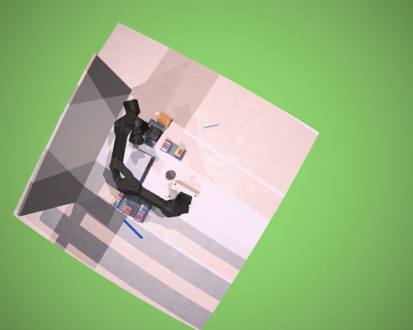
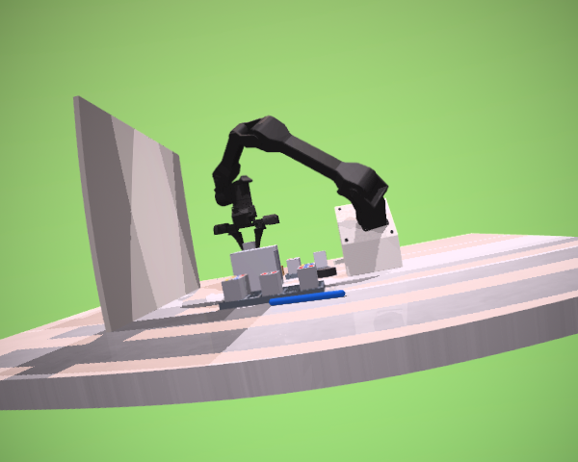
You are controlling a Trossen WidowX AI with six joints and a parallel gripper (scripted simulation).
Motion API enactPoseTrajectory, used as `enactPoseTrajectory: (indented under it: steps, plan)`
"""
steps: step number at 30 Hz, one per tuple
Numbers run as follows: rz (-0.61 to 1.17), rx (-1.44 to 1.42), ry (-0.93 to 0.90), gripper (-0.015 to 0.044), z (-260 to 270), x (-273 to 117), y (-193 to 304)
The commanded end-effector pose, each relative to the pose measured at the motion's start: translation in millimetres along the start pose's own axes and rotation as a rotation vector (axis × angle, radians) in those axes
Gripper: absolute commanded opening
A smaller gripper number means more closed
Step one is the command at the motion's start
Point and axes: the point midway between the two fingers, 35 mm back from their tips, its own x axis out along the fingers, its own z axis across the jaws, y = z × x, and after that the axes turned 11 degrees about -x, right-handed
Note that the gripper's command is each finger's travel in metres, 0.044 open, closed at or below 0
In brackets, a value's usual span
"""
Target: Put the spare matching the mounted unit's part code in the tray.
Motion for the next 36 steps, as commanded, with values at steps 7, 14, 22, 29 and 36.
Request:
enactPoseTrajectory:
  steps: [7,14,22,29,36]
  plan:
    - [-0.004,0.008,0.005,0.0000,1,9,0]
    - [-0.004,0.008,0.005,0.0000,1,16,-1]
    - [-0.005,0.008,0.005,0.0000,1,23,-1]
    - [-0.006,0.008,0.005,0.0000,2,30,-2]
    - [-0.006,0.008,0.005,0.0000,3,36,-3]
